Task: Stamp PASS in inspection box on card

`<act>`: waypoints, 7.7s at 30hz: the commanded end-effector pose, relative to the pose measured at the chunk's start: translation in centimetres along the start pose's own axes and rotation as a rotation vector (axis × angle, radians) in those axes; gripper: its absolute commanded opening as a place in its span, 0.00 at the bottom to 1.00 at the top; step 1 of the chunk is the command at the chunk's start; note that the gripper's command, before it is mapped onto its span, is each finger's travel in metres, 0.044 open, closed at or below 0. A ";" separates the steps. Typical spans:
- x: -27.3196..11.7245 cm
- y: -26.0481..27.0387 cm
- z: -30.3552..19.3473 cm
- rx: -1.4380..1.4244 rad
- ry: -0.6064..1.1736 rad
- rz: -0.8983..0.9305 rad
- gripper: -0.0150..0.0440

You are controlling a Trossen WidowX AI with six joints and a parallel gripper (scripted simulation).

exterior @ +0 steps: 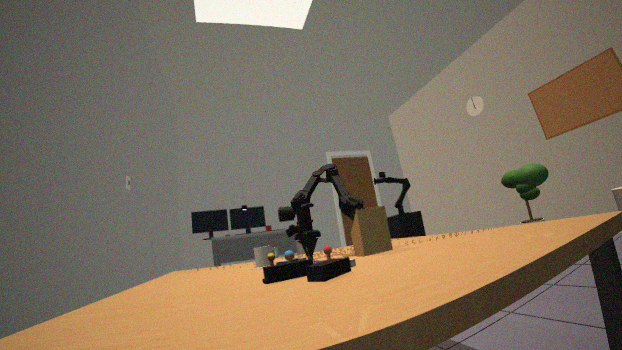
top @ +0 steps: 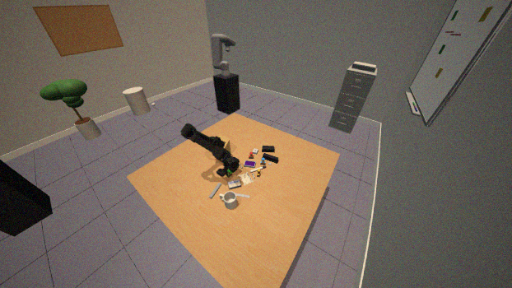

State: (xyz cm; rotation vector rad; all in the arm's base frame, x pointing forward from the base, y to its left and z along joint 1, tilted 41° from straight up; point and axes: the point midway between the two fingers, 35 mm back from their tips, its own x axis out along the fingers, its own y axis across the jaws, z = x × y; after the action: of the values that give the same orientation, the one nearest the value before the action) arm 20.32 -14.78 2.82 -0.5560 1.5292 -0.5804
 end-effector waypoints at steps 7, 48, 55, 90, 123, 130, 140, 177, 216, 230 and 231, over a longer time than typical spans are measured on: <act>0.0 0.0 0.0 -0.002 0.000 0.001 0.57; -1.4 0.1 0.2 -0.002 -0.001 0.009 0.25; -1.7 0.0 0.3 -0.001 -0.001 0.011 0.25; -3.3 0.0 0.3 -0.002 0.000 0.018 0.25; -4.9 -0.1 0.3 -0.002 0.001 0.023 0.25; -5.3 -0.1 0.3 -0.002 0.002 0.024 0.25; -5.7 -0.1 0.2 -0.002 0.002 0.025 0.25; -7.2 5.2 3.5 -0.004 -0.003 0.051 0.25; -6.7 18.5 5.6 0.001 0.003 0.004 0.25; -5.8 18.7 5.6 0.003 0.006 -0.058 0.25; -5.7 18.7 5.6 0.003 0.006 -0.063 0.25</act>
State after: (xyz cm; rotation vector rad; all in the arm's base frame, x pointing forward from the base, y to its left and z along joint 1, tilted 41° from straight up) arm 25.94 2.81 -5.35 -0.5949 1.5305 -0.6230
